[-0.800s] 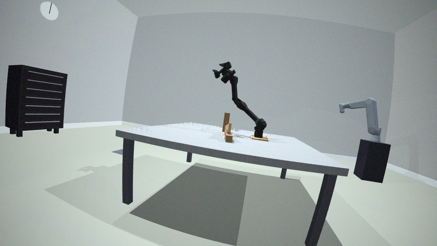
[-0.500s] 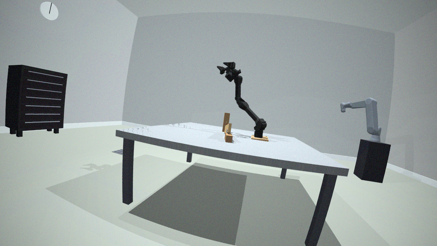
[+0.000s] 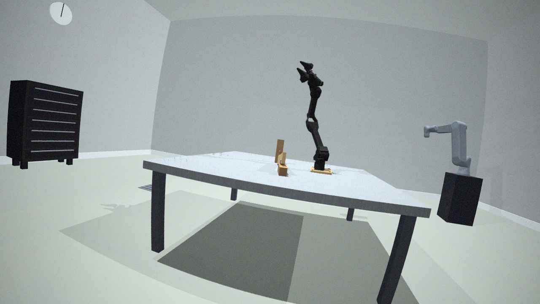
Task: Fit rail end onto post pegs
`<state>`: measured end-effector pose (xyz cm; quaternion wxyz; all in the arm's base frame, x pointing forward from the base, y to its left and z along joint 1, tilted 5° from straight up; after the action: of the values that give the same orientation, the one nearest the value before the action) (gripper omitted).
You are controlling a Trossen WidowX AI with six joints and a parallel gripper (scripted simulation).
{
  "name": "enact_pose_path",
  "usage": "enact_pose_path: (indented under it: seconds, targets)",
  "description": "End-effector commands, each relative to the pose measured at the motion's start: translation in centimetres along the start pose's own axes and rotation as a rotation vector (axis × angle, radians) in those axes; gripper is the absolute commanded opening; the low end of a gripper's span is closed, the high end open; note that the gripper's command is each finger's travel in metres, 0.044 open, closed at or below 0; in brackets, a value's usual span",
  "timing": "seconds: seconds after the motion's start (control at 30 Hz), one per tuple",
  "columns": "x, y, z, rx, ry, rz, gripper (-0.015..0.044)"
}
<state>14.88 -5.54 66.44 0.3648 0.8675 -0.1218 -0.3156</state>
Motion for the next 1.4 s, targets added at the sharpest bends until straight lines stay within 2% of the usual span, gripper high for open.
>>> enact_pose_path:
  seconds: [0.0, 0.3, 0.6, 0.8, 1.0, 1.17, 1.37]
  targets:
    - [-5.7, -2.2, 0.6, 0.037, 0.033, 0.441, 0.0440]
    - [-12.5, -10.6, -0.9, -0.004, 0.078, 1.319, 0.0440]
    - [-11.8, -21.5, -4.6, -0.233, 0.213, 2.095, 0.0440]
    - [-7.0, -28.6, -6.7, -0.501, 0.426, 2.513, 0.0440]
    - [0.2, -34.1, -7.1, -0.826, 0.759, 2.763, 0.0440]
    - [7.2, -37.3, -5.8, -1.103, 1.127, 2.808, 0.0440]
    - [15.4, -39.6, -2.2, -1.367, 1.625, 2.640, 0.0440]
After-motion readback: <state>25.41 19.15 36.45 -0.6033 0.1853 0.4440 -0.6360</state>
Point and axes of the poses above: the point midway between the two fingers, 35 mm back from their tips, its own z axis back along the fingers, its own y axis across the jaws, x = y × z, the point moved 5 cm from there along z, back along the fingers, and after that the axes turned 4 degrees about -z, right-handed, at the moved point
